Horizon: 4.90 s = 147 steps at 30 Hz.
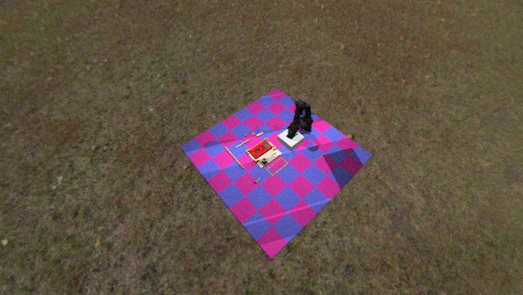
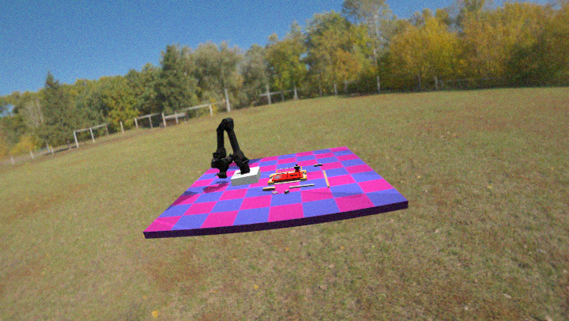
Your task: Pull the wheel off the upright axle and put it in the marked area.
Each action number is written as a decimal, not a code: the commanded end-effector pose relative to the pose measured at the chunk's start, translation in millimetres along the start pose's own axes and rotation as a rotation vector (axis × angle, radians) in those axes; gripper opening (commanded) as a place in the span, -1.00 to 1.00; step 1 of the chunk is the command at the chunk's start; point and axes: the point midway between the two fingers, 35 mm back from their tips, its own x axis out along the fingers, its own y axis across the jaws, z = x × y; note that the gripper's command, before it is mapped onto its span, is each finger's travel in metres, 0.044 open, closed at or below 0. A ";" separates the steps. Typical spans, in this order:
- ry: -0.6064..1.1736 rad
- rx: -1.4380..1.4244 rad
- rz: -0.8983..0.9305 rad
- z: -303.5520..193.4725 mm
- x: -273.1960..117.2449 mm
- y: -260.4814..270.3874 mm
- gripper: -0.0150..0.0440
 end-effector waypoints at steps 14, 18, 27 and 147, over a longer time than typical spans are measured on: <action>-0.266 0.047 -0.206 70.4 -78.7 -21.8 0.53; -0.359 0.068 -0.279 82.5 -112.8 -28.9 0.53; -0.551 0.173 -0.465 88.1 -198.0 -40.6 0.53; -2.005 2.075 -0.395 -458.8 -302.0 -75.5 -0.06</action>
